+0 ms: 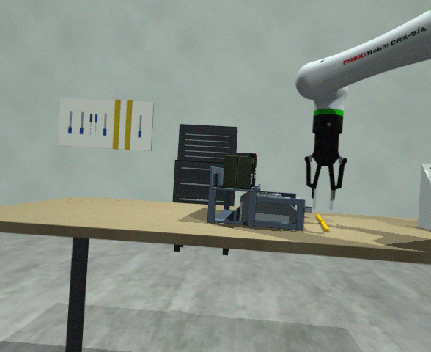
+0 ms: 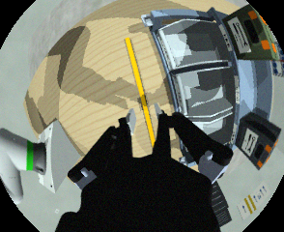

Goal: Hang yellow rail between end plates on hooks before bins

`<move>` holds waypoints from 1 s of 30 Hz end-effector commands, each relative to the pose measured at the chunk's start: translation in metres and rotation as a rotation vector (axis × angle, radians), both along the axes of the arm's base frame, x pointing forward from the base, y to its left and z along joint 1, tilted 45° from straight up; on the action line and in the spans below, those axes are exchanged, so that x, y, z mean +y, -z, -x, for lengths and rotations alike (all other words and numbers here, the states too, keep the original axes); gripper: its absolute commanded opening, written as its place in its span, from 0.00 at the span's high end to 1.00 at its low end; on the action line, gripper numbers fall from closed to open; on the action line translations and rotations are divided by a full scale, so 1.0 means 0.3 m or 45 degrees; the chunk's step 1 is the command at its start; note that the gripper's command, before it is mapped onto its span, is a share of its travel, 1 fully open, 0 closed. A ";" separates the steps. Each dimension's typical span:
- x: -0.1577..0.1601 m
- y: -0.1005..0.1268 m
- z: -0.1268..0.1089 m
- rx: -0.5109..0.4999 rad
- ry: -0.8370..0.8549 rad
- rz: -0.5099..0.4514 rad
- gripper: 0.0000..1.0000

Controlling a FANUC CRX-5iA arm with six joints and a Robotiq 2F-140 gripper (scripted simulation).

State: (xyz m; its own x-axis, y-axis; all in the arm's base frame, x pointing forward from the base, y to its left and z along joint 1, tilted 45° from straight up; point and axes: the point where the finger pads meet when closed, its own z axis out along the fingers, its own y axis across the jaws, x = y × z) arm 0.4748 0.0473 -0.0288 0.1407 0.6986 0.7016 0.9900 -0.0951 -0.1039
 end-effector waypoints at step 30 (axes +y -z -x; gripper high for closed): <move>0.091 0.088 0.000 0.000 0.000 0.000 0.70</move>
State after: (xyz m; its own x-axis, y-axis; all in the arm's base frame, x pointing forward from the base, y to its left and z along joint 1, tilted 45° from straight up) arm 0.4747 0.0747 -0.0550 0.1407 0.6985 0.7016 0.9900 -0.0951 -0.1039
